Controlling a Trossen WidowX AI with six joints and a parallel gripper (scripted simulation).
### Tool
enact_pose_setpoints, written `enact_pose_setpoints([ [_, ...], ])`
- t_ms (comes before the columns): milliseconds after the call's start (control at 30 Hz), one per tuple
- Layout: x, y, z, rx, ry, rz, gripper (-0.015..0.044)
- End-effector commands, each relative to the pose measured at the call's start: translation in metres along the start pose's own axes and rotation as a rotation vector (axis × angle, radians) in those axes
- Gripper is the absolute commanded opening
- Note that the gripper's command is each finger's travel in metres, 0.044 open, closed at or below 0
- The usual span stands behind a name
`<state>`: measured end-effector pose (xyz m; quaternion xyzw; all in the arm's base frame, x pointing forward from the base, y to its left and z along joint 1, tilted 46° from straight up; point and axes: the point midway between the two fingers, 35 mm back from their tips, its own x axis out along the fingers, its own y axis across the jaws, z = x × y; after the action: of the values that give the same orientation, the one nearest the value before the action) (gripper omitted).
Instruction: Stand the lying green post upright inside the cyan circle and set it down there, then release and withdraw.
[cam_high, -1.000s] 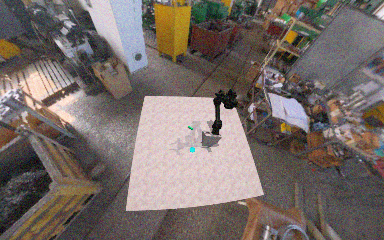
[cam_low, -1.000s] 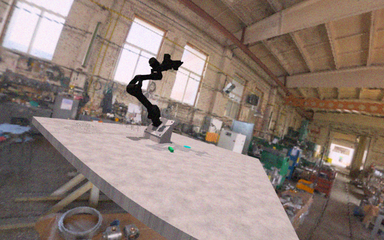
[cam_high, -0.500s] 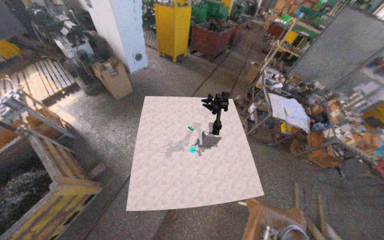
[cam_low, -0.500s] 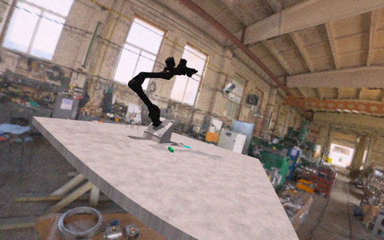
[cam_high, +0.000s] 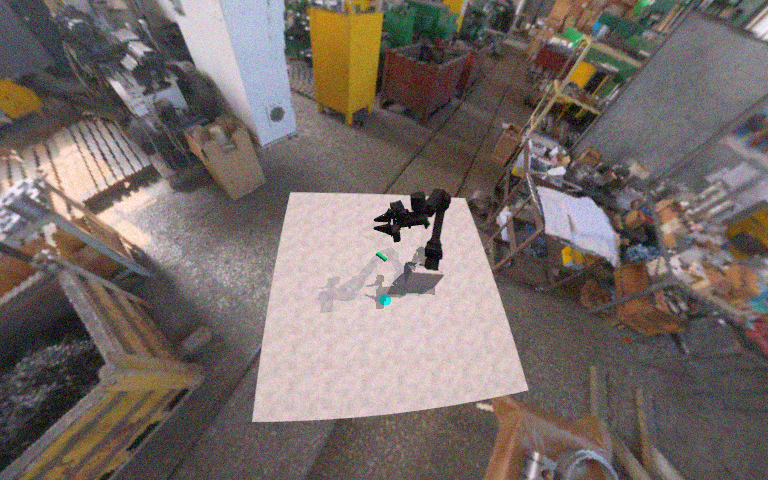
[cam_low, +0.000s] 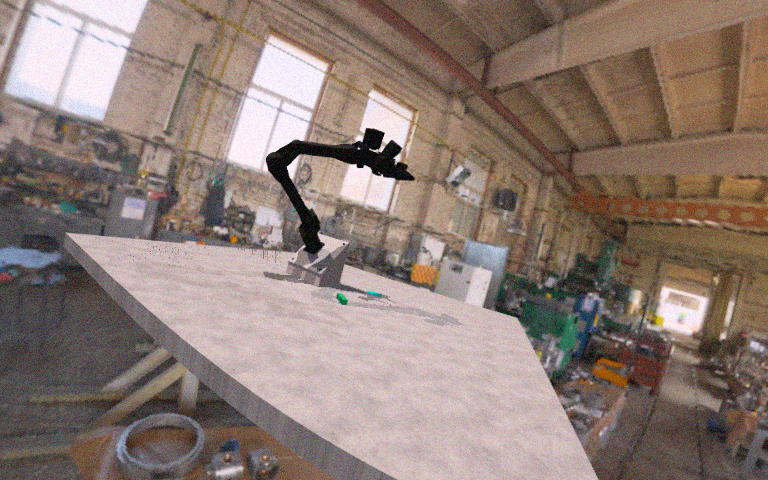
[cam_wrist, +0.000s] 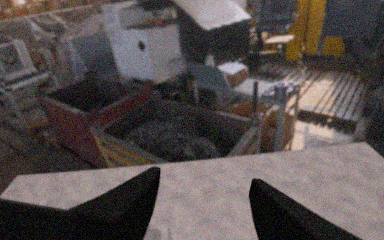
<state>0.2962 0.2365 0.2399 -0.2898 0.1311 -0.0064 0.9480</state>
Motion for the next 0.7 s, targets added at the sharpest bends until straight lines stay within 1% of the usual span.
enact_pose_setpoints([
  [0,0.023,-0.011,-0.022,0.031,0.106,-0.031,0.0233],
  [167,0.05,-0.033,-0.063,0.076,0.276,-0.09,0.0233],
  [333,0.068,-0.059,-0.106,0.137,0.456,-0.166,0.0233],
  [500,0.074,-0.088,-0.15,0.209,0.642,-0.258,0.0233],
  [667,0.07,-0.117,-0.192,0.291,0.831,-0.371,0.0233],
])
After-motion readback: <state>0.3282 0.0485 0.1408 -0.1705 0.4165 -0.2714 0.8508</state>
